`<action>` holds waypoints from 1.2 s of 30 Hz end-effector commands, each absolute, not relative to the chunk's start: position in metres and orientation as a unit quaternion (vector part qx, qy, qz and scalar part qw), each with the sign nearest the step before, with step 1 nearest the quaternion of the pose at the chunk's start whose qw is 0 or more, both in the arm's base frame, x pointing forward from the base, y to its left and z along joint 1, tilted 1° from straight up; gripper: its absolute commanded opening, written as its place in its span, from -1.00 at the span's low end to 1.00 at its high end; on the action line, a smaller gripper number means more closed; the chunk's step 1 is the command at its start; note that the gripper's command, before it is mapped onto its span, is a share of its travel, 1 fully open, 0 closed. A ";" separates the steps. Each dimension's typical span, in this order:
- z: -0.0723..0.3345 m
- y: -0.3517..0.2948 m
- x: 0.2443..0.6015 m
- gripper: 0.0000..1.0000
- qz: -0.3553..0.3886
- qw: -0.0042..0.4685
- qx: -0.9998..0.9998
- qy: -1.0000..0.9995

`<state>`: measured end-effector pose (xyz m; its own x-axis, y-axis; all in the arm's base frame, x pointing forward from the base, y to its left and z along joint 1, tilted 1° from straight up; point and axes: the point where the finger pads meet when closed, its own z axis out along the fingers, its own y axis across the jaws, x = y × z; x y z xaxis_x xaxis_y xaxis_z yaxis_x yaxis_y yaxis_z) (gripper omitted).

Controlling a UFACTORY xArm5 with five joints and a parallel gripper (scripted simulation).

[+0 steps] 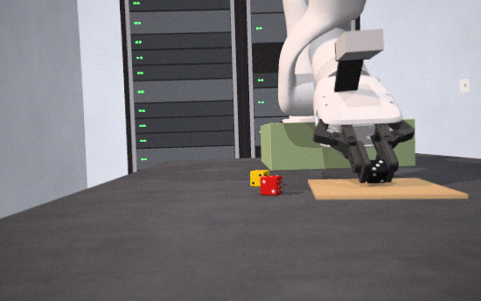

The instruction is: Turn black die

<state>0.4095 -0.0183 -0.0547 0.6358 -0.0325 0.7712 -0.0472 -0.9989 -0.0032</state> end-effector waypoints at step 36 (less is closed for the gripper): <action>-0.054 -0.018 0.410 -0.28 0.427 0.009 0.904 -0.022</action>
